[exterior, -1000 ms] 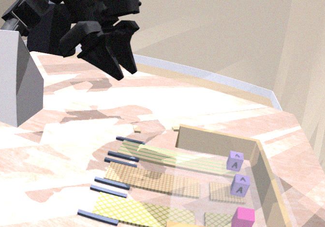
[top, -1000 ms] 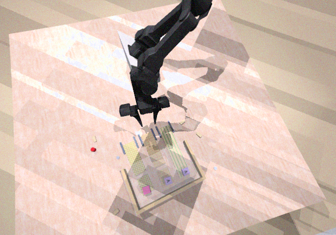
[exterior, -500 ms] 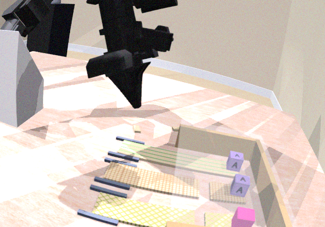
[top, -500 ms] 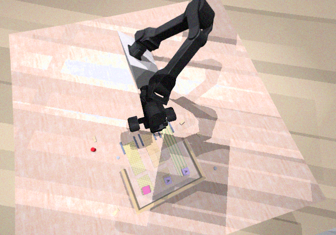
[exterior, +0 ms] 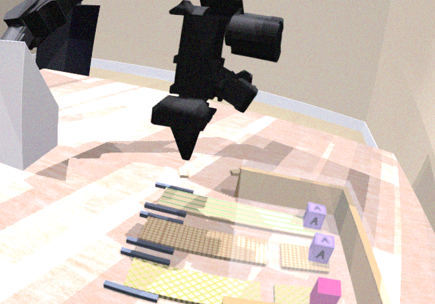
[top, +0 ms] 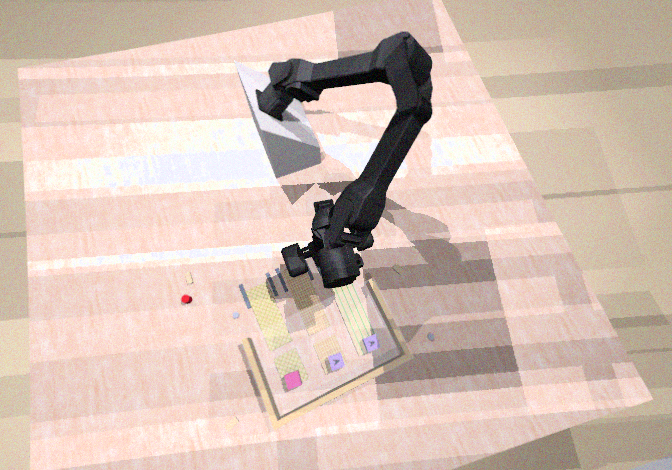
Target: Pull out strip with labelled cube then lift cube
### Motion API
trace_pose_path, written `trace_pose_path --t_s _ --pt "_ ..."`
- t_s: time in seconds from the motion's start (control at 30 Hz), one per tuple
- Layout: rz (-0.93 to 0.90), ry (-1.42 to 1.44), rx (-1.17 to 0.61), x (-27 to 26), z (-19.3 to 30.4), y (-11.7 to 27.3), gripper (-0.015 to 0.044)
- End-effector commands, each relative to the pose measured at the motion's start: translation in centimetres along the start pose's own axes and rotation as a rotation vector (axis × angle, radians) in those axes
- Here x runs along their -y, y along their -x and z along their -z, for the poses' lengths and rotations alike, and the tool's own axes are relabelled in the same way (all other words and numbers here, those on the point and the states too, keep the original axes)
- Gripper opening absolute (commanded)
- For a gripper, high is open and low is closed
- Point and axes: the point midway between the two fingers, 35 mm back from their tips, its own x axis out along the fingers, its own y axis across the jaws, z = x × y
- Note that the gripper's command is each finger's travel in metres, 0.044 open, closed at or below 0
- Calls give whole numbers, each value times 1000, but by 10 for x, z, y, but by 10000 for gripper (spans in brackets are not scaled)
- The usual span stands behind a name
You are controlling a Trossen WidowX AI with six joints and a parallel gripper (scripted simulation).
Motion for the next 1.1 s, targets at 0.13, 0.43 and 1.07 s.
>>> trace_pose_path --t_s 0.13,0.43,1.07 --pt "-16 16 -49 -10 2 -3 0" --pt "-15 16 -49 -10 2 -17 0" --pt "-16 15 -49 -11 3 -48 0"
